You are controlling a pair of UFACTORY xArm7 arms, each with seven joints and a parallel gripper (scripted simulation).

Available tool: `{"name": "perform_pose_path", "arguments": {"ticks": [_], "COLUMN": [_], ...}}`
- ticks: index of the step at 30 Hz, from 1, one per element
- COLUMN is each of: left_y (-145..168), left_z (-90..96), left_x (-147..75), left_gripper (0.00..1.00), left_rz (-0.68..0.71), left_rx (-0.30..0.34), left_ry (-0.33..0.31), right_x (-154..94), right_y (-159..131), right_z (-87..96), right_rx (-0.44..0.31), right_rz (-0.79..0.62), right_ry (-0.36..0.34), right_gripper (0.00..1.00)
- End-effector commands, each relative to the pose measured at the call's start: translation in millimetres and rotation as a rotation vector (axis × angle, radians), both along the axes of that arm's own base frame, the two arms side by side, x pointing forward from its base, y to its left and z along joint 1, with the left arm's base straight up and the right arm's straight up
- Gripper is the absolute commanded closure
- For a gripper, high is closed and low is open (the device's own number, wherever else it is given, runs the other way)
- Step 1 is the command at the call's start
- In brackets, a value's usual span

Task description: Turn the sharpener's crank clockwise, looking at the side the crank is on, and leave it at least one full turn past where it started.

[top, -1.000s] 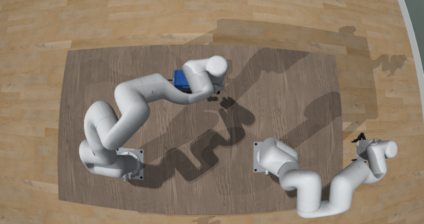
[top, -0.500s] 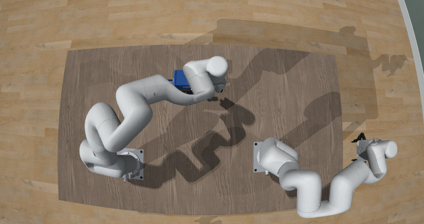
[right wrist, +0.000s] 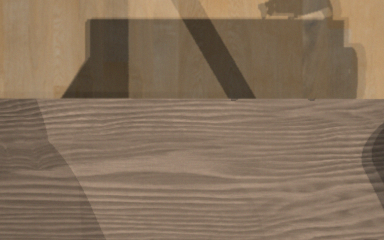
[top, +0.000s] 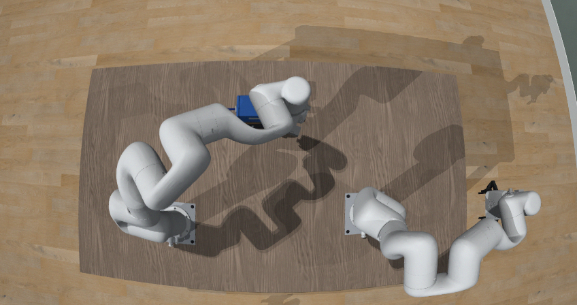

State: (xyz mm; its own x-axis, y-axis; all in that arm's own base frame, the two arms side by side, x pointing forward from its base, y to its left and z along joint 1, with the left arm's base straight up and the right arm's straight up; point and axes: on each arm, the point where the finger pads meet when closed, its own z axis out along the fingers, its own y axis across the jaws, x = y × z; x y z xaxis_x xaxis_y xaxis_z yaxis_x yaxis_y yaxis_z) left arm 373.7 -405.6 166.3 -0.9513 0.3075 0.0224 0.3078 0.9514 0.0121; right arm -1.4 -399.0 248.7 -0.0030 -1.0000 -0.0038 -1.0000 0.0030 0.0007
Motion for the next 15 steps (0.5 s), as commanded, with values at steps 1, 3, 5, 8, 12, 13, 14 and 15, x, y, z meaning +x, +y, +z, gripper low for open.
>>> {"name": "perform_pose_path", "arguments": {"ticks": [1, 3, 5, 8, 12, 13, 14, 15], "left_y": [-1.3, -1.3, -1.3, -1.2, -1.2, -1.2, -1.2, -1.2], "left_z": [1.9, 1.8, 1.8, 1.8, 1.9, 1.9, 1.9, 2.0], "left_x": [0.7, 0.7, 0.7, 0.7, 0.8, 0.9, 0.9, 0.9], "left_gripper": [1.0, 1.0, 1.0, 1.0, 1.0, 1.0, 1.0, 1.0], "left_rz": [0.167, 0.217, 0.266, 0.341, 0.439, 0.46, 0.481, 0.504], "left_rx": [0.005, 0.005, 0.006, 0.007, 0.008, 0.009, 0.009, 0.009], "left_ry": [-0.011, -0.012, -0.013, -0.014, -0.016, -0.017, -0.017, -0.018], "right_x": [0.2, 0.2, 0.2, 0.2, 0.2, 0.2, 0.2, 0.2], "right_y": [-1.0, -1.0, -1.0, -1.0, -1.0, -1.0, -1.0, -1.0], "right_z": [1.3, 1.3, 1.3, 1.3, 1.3, 1.3, 1.3, 1.3], "right_rx": [-0.004, -0.004, -0.004, -0.004, -0.004, -0.004, -0.004, -0.004], "right_rz": [0.0, 0.0, 0.0, 0.0, 0.0, 0.0, 0.0, 0.0], "right_ry": [-0.001, -0.001, -0.001, -0.001, -0.001, -0.001, -0.001, -0.001], "right_gripper": [0.0, 0.0, 0.0, 0.0, 0.0, 0.0, 0.0, 0.0]}}
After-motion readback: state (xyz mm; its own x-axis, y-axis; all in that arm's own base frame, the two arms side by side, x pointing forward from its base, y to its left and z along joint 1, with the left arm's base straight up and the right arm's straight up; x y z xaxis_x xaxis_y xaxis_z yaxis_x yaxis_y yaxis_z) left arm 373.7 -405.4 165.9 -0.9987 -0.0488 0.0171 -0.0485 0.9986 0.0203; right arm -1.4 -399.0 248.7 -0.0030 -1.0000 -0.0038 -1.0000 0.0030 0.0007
